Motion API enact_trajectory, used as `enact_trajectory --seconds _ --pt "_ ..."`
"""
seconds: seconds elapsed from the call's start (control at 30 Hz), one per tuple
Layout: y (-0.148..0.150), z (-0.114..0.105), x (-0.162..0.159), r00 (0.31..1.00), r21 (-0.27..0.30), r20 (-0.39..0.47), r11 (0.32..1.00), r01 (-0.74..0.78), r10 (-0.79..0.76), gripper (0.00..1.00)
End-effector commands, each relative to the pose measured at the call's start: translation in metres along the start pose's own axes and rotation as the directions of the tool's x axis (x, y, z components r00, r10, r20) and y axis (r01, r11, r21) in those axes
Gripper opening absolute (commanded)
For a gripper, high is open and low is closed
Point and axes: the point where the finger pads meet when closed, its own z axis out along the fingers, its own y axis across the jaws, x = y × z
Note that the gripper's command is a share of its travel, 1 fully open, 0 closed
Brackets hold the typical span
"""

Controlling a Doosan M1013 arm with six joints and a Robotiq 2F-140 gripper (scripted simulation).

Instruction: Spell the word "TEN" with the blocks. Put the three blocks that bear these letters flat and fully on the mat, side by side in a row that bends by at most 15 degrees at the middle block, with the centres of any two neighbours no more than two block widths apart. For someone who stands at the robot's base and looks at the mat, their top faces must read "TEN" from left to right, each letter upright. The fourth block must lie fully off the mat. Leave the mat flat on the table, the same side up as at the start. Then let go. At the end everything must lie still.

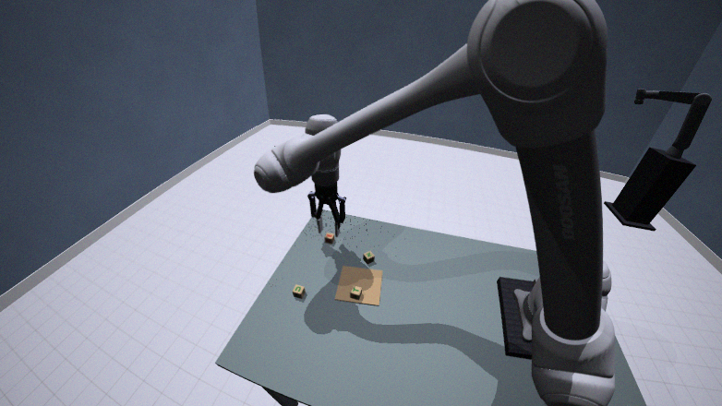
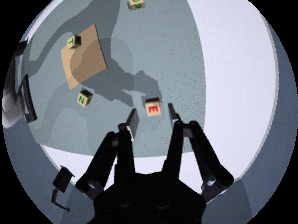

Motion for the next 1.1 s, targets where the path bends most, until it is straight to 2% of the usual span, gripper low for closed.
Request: enact_trajectory --seconds 0.0,0.3,0.6,1.07 --pt "-0.002 0.003 0.0 1.0 -0.001 -0.002 1.0 0.002 -0.002 0.4" --pt "-0.002 0.007 0.0 1.0 -0.001 -0.002 1.0 0.002 -0.002 0.4" --pt "-0.002 0.025 0.0 1.0 -0.001 -0.002 1.0 0.002 -0.002 0.4" --pt "-0.002 0.041 0.0 1.0 -0.001 -0.002 1.0 0.002 -0.002 0.4"
